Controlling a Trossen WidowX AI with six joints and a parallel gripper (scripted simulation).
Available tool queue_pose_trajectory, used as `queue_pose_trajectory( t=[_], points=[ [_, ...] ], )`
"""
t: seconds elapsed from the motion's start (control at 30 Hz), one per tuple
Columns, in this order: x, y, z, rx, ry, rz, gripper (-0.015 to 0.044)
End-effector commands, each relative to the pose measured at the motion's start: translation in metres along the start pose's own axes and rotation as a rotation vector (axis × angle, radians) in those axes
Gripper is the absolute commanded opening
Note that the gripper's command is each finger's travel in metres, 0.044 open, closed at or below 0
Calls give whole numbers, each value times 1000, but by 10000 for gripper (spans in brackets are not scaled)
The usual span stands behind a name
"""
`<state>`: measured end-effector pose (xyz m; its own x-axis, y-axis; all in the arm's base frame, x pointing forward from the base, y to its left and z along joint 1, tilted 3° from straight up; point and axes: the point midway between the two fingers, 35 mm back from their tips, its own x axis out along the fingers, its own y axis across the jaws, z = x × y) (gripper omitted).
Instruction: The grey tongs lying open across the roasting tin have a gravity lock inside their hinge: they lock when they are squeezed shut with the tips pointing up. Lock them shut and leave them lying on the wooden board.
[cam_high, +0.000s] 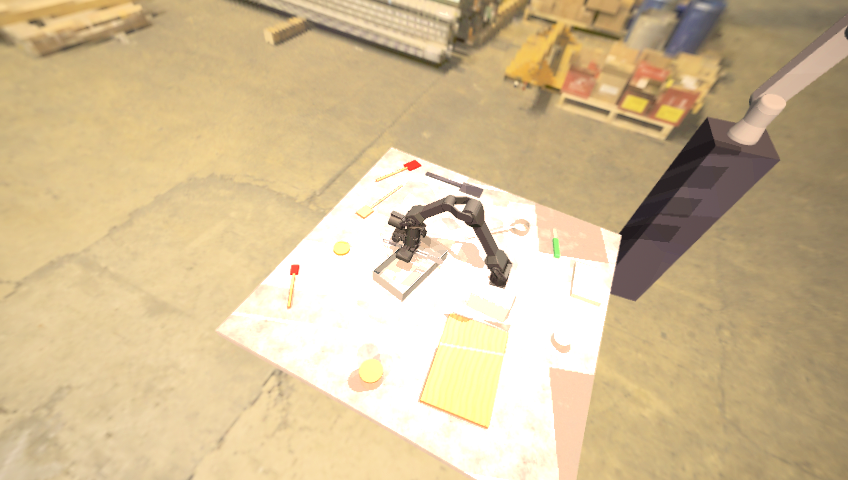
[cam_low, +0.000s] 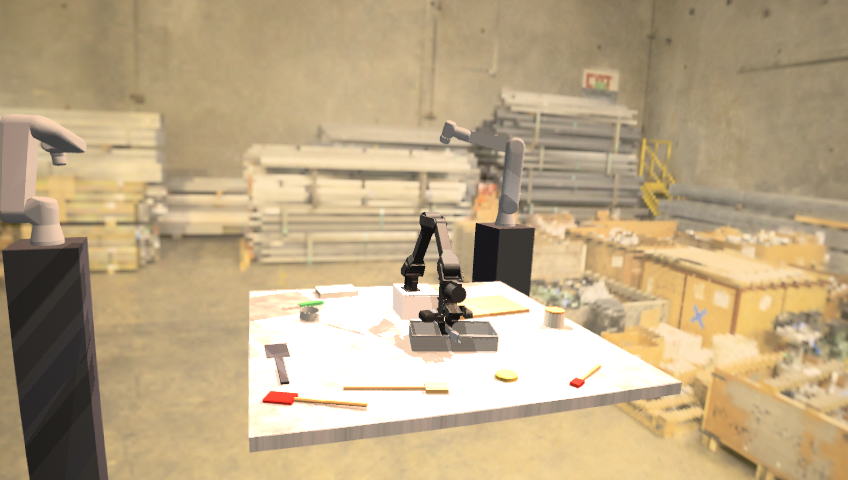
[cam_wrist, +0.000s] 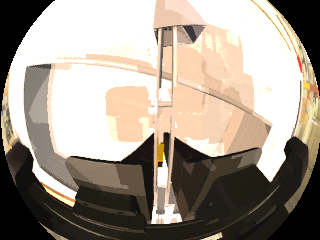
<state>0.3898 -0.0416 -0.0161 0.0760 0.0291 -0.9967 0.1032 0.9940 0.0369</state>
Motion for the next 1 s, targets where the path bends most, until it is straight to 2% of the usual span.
queue_pose_trajectory(
  t=[0.0,0.13,0.17,0.37,0.63,0.97],
  points=[
    [0,-1,0,1,0,-6,-38],
    [0,-1,0,1,0,-6,-143],
    [0,-1,0,1,0,-6,-150],
    [-15,-1,3,2,1,-5,-150],
    [-123,0,2,4,6,-2,-150],
    [-126,0,2,4,7,-2,-150]
  ],
)
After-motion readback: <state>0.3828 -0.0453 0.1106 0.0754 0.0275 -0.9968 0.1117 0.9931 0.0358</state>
